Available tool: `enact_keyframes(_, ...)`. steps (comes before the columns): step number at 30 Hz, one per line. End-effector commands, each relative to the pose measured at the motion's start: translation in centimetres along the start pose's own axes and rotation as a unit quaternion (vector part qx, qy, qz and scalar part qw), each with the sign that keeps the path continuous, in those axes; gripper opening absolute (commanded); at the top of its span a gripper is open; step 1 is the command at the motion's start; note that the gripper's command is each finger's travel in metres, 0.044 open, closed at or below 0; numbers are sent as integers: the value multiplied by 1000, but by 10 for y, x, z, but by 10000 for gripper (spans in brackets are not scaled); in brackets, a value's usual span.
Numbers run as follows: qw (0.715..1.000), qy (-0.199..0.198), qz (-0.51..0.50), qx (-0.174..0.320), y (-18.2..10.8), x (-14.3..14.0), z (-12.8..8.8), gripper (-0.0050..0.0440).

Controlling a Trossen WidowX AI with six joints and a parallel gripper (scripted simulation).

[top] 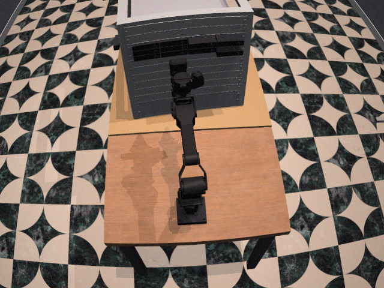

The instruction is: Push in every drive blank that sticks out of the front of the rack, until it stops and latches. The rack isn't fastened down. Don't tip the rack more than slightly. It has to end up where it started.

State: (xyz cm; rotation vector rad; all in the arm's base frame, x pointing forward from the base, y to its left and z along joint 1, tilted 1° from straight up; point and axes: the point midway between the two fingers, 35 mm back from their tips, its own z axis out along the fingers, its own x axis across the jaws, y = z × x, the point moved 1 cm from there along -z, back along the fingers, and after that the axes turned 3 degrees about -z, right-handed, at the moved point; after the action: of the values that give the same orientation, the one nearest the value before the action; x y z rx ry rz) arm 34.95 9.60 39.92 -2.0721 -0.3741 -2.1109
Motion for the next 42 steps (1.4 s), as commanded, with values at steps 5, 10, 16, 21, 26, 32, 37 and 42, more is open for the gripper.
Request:
enact_keyframes(5, 1000, 4, 2, 0, 0, 2, 11, -50)
enact_keyframes(10, 1000, 4, 2, 0, 0, 2, 11, -50)
enact_keyframes(16, 1000, 4, 2, 0, 0, 2, 11, -50)
enact_keyframes(21, 1000, 6, 0, 0, 0, 4, -8, -50)
enact_keyframes(26, 1000, 4, 2, 0, 0, 2, -55, -50)
enact_keyframes(32, 1000, 4, 2, 0, -1, 1, -65, -50)
enact_keyframes(37, 1000, 4, 2, 0, -1, 1, -65, -50)
enact_keyframes(42, 1000, 4, 2, 0, -1, 1, -65, -50)
